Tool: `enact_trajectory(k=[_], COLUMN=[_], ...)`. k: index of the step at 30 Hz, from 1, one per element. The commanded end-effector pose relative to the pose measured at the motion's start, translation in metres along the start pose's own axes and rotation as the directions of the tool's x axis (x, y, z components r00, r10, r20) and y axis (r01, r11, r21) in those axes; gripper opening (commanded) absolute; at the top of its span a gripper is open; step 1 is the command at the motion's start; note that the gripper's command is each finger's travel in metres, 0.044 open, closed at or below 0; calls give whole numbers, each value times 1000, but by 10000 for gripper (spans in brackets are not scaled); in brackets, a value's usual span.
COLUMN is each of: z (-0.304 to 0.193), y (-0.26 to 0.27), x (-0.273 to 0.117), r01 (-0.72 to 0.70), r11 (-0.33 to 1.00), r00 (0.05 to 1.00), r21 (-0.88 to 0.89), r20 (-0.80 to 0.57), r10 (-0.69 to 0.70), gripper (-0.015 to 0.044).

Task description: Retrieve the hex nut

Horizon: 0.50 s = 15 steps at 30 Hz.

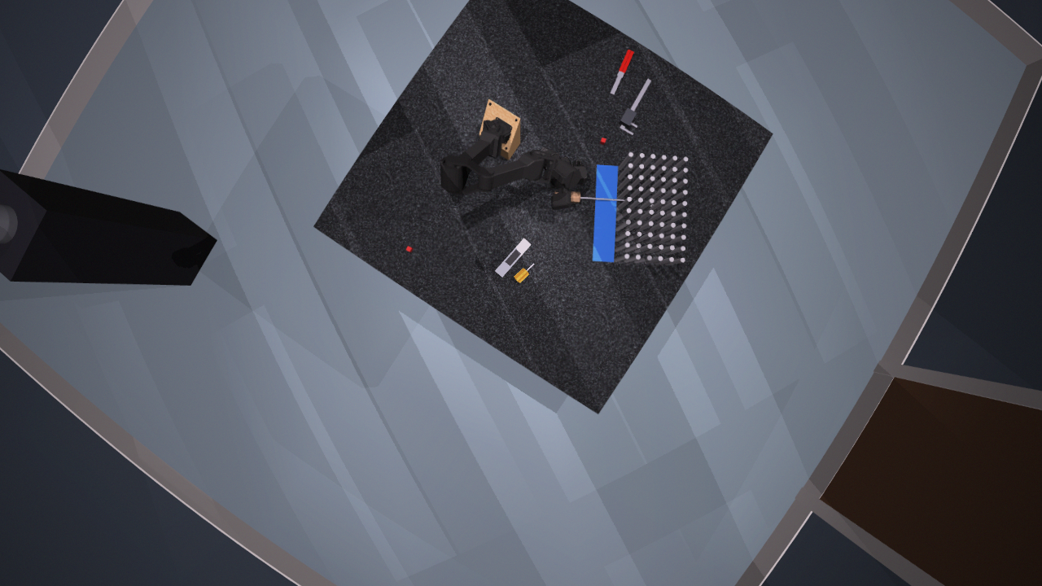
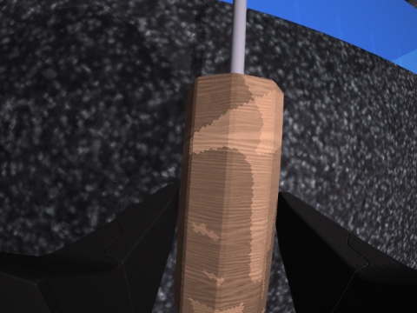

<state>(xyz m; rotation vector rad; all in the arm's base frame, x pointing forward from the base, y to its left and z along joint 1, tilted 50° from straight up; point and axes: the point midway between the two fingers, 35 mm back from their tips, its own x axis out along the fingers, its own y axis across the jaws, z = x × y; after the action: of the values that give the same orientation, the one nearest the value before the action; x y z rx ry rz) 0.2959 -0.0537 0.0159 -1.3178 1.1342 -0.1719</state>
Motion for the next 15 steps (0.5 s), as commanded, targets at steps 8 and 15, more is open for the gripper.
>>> enact_trajectory(k=[8, 15], z=[7, 10], y=[-2, -2], x=[3, 4], r01=[4, 4], r11=[1000, 1000], r00=[1000, 1000], r21=[9, 9], r20=[1, 1], r10=[-4, -4], gripper=[0, 0])
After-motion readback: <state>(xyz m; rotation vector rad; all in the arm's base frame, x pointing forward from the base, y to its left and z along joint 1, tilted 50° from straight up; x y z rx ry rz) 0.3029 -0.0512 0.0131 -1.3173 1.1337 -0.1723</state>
